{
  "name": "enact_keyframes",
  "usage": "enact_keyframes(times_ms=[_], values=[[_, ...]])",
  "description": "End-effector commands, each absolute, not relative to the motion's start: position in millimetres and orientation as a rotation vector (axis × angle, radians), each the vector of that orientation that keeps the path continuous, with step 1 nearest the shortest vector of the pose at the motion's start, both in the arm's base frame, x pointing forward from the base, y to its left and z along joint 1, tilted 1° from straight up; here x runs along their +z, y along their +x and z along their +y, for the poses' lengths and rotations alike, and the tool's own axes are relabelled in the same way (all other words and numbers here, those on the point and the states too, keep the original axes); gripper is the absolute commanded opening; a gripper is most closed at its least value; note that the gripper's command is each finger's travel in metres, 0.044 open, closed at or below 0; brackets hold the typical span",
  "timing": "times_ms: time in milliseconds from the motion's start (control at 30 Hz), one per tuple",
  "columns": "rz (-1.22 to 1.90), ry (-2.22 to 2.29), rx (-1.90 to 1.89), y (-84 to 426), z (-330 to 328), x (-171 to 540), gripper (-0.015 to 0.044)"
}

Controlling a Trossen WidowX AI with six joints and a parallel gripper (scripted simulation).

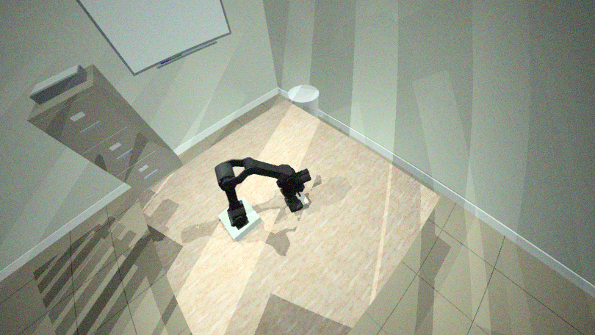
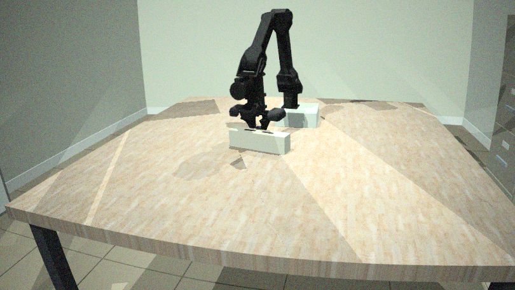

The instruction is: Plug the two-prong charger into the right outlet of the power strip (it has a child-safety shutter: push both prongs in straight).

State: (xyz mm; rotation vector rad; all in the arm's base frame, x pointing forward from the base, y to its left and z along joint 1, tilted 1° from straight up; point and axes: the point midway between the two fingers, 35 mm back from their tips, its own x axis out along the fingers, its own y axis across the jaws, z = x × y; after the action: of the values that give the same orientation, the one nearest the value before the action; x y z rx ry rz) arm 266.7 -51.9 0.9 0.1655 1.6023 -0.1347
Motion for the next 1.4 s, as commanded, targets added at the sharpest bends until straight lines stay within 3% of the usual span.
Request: enact_keyframes(times_ms=[0,1367], values=[[1.597,0.156,-0.136,270,-54,1,0.0],[1.595,0.156,-0.136,286,-57,1,0.0]])
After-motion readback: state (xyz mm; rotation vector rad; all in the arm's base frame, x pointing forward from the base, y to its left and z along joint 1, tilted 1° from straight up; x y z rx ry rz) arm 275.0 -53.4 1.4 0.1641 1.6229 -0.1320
